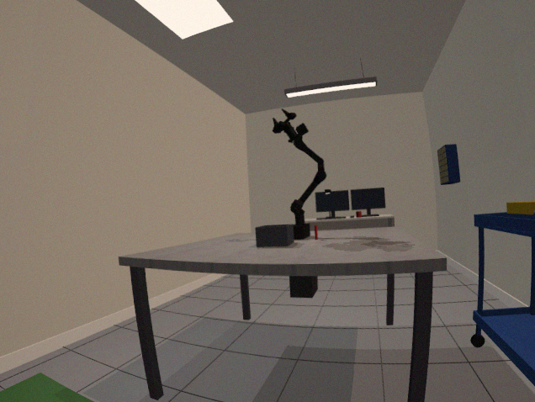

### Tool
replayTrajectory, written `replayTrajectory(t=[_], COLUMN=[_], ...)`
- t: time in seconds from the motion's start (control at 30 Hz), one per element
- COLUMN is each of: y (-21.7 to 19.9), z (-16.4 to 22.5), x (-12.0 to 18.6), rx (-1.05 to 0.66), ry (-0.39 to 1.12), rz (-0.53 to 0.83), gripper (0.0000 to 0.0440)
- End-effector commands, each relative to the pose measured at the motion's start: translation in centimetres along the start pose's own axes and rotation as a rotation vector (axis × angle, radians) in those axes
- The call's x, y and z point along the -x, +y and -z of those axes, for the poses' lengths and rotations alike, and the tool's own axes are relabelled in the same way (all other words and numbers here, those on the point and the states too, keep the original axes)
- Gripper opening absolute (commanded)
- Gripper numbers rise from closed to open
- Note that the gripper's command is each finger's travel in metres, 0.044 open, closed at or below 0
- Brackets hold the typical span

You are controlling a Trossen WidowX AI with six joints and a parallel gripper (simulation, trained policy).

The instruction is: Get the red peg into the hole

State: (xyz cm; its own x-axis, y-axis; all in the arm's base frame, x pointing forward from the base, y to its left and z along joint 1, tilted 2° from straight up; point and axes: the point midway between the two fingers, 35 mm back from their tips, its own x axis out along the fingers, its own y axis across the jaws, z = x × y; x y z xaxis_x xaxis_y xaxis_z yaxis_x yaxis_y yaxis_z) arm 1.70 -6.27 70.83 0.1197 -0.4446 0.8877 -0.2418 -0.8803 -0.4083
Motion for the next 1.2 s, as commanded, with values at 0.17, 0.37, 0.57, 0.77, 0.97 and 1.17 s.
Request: replayTrajectory(t=[0.17,0.37,0.57,0.77,0.97,1.17], y=[4.6,7.4,9.9,12.0,13.7,14.9], z=[-3.0,-5.6,-8.5,-11.6,-14.8,-18.1], x=[0.0,0.4,1.2,2.4,4.1,6.2], rx=[-0.247,-0.414,-0.576,-0.733,-0.882,-1.022], ry=[-0.084,-0.14,-0.193,-0.241,-0.284,-0.321], rz=[-0.146,-0.255,-0.372,-0.497,-0.632,-0.778], gripper=[0.044,0.044,0.044,0.044,0.044,0.044])
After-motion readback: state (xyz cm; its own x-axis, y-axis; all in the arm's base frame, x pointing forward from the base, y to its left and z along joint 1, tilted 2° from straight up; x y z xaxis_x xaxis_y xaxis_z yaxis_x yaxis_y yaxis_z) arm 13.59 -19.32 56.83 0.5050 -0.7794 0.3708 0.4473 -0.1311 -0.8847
